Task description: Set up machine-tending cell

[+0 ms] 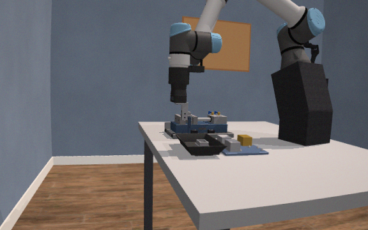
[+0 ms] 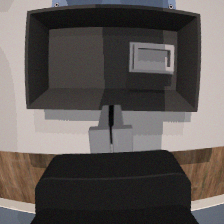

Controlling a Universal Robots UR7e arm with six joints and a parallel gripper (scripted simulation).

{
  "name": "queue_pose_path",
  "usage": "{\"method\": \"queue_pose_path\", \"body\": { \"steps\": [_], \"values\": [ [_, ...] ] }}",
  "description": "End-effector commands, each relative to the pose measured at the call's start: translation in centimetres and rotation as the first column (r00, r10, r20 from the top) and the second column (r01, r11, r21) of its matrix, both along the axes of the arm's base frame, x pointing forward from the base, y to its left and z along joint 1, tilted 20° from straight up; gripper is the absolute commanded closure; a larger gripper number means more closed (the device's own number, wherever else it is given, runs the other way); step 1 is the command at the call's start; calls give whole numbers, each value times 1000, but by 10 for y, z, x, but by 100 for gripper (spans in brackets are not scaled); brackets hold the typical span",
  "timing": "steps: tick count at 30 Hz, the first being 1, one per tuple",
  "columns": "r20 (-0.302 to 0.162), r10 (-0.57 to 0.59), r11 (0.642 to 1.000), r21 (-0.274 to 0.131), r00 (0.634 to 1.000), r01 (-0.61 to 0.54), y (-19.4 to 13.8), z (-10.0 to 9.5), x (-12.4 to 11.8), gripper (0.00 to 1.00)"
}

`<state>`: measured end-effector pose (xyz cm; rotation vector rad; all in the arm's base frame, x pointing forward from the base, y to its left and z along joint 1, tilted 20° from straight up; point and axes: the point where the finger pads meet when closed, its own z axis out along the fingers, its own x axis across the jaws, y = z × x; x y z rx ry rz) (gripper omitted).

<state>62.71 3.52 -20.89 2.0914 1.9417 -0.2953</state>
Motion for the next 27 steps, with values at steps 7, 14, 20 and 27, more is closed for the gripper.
{"method": "queue_pose_path", "body": {
  "steps": [7, 14, 20, 27],
  "values": [
    [2, 0, 1000, 0, 1000, 0, 1, 2, 1, 100],
    [2, 0, 1000, 0, 1000, 0, 3, 8, 0, 100],
    [2, 0, 1000, 0, 1000, 0, 7, 20, 0, 100],
    [2, 0, 1000, 0, 1000, 0, 11, 32, -1, 100]
  ]
}}
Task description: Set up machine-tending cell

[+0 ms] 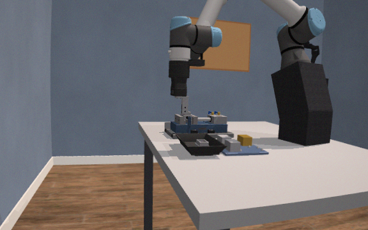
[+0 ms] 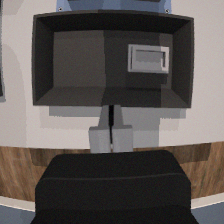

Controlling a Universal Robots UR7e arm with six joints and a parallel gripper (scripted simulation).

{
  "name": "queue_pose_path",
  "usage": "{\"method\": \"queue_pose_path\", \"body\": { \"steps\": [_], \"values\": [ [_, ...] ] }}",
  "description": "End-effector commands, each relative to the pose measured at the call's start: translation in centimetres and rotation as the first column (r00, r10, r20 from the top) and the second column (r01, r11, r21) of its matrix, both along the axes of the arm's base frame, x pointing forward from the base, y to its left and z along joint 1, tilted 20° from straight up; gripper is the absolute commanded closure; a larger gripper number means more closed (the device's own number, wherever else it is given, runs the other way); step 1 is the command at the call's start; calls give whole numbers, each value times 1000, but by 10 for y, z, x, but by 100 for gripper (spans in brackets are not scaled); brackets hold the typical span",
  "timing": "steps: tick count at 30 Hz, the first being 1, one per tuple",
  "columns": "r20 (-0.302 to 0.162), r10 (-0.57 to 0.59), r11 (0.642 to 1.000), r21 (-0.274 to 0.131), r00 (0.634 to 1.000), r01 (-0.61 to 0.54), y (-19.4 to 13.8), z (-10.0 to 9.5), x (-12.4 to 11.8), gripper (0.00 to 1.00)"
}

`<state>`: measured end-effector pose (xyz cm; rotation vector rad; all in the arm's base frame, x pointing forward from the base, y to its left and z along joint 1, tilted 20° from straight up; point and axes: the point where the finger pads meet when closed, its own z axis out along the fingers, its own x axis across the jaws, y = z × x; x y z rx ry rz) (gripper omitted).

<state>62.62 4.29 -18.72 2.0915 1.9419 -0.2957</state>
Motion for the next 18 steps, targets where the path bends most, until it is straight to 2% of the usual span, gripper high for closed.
{"method": "queue_pose_path", "body": {
  "steps": [1, 10, 18],
  "values": [
    [2, 0, 1000, 0, 1000, 0, 5, 13, 0, 100],
    [2, 0, 1000, 0, 1000, 0, 12, 33, 0, 100],
    [2, 0, 1000, 0, 1000, 0, 14, 39, -1, 100]
  ]
}}
